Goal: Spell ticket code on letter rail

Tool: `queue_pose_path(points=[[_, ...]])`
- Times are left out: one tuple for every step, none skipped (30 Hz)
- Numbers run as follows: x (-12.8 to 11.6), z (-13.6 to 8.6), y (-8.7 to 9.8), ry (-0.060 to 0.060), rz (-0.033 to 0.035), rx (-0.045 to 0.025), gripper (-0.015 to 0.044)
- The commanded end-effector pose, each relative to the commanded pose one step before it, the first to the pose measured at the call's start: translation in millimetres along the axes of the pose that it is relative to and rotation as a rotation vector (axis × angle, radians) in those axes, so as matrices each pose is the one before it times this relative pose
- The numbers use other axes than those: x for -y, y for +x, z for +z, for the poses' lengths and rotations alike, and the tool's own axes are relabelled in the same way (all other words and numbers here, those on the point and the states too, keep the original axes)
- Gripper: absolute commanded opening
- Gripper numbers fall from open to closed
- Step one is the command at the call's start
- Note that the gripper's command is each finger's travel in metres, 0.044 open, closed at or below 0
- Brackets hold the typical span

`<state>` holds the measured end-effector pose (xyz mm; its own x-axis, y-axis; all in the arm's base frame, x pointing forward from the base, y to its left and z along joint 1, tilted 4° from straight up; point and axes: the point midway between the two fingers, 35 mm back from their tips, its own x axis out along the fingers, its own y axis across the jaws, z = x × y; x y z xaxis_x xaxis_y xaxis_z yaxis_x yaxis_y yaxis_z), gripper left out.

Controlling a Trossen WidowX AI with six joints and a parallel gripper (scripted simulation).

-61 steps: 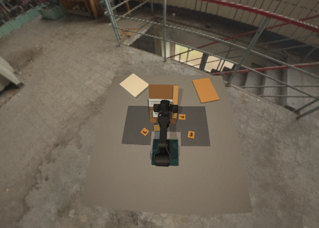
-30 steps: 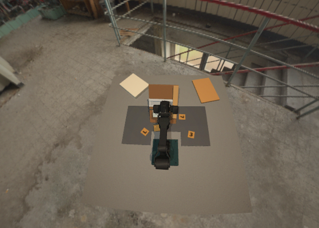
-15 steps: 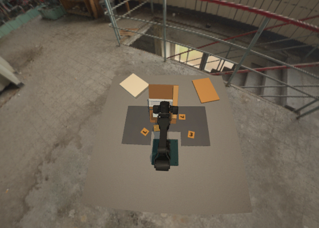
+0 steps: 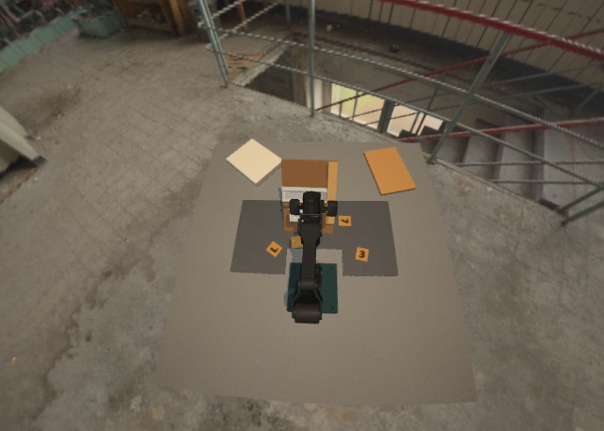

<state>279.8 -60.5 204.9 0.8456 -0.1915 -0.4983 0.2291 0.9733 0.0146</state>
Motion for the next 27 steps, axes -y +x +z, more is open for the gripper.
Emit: queue_pose_path(points=[[-0.02, -0.11, 0.37, 0.0000, 0.00010, -0.00049, 0.0000], [0.00, 0.00, 0.00, 0.0000, 0.00000, 0.00000, 0.0000], [0.00, 0.00, 0.00, 0.0000, 0.00000, 0.00000, 0.0000], [0.00, 0.00, 0.00, 0.0000, 0.00000, 0.00000, 0.0000], [0.00, 0.00, 0.00, 0.0000, 0.00000, 0.00000, 0.0000], [0.00, 0.00, 0.00, 0.0000, 0.00000, 0.00000, 0.0000], [0.00, 0.00, 0.00, 0.0000, 0.00000, 0.00000, 0.0000], [0.00, 0.00, 0.00, 0.0000, 0.00000, 0.00000, 0.0000], [0.00, 0.00, 0.00, 0.0000, 0.00000, 0.00000, 0.0000], [0.00, 0.00, 0.00, 0.0000, 0.00000, 0.00000, 0.0000], [-0.33, 0.40, 0.29, 0.0005, 0.00065, -0.00710, 0.0000], [-0.99, 1.18, 0.86, 0.0014, 0.00187, -0.02131, 0.0000], [-1.67, 1.92, 1.36, 0.0021, 0.00286, -0.03553, 0.0000], [-2.06, 2.25, 1.51, 0.0023, 0.00303, -0.04323, 0.0000], [-2.09, 2.16, 1.35, 0.0020, 0.00254, -0.04324, 0.0000], [-2.12, 2.07, 1.20, 0.0017, 0.00203, -0.04323, 0.0000], [-2.14, 1.96, 1.05, 0.0014, 0.00152, -0.04322, 0.0000], [-2.17, 1.85, 0.90, 0.0011, 0.00099, -0.04321, 0.0000], [-2.18, 1.74, 0.77, 0.0008, 0.00045, -0.04318, 0.0000], [-2.20, 1.62, 0.63, 0.0006, -0.00009, -0.04316, 0.0000], [-2.21, 1.49, 0.51, 0.0003, -0.00065, -0.04310, 0.0000], [-2.22, 1.37, 0.39, 0.0001, -0.00121, -0.04309, 0.0000], [-2.22, 1.23, 0.28, -0.0002, -0.00178, -0.04304, 0.0000], [-2.23, 1.10, 0.17, -0.0004, -0.00235, -0.04299, 0.0000], [-2.23, 0.96, 0.08, -0.0006, -0.00293, -0.04293, 0.0000], [-2.22, 0.82, -0.01, -0.0008, -0.00352, -0.04285, 0.0000], [-1.82, 0.57, -0.07, -0.0008, -0.00334, -0.03517, 0.0000]])
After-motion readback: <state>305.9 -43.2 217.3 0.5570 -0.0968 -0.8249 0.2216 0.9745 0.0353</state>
